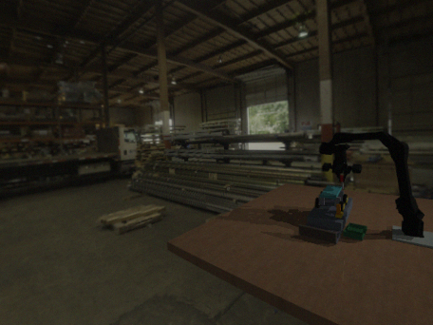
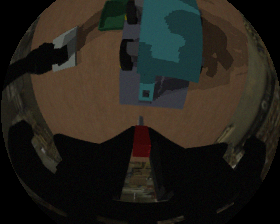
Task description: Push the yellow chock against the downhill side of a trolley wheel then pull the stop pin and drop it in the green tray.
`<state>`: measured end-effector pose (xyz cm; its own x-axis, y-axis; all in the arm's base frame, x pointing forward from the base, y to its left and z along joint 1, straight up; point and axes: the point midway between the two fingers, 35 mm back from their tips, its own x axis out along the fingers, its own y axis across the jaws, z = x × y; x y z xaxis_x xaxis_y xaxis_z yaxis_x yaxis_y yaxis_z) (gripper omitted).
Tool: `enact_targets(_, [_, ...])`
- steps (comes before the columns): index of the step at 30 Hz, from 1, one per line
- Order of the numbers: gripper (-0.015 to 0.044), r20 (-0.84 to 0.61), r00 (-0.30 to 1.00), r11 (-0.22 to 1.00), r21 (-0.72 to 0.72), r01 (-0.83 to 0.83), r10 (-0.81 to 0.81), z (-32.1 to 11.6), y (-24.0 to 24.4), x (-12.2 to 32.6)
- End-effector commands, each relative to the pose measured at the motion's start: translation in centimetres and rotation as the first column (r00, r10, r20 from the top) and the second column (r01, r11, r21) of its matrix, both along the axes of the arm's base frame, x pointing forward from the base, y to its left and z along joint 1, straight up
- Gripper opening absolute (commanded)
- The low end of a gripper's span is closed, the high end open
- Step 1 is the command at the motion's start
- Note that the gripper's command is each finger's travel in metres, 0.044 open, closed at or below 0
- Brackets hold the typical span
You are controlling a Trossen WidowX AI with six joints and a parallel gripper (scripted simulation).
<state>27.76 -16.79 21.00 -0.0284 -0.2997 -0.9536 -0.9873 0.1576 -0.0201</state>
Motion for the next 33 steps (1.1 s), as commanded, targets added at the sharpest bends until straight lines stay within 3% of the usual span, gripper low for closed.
enact_targets(1, [0.0000,0.003,1.000,1.000,0.000,-0.004,0.004,0.0,0.1,-1.2])
enact_targets(20, [0.0000,-0.002,1.000,1.000,0.001,-0.004,0.004,-0.4,1.1,-7.6])
enact_targets(33, [0.0000,-0.002,1.000,1.000,0.003,-0.004,0.004,-0.9,3.7,-7.2])
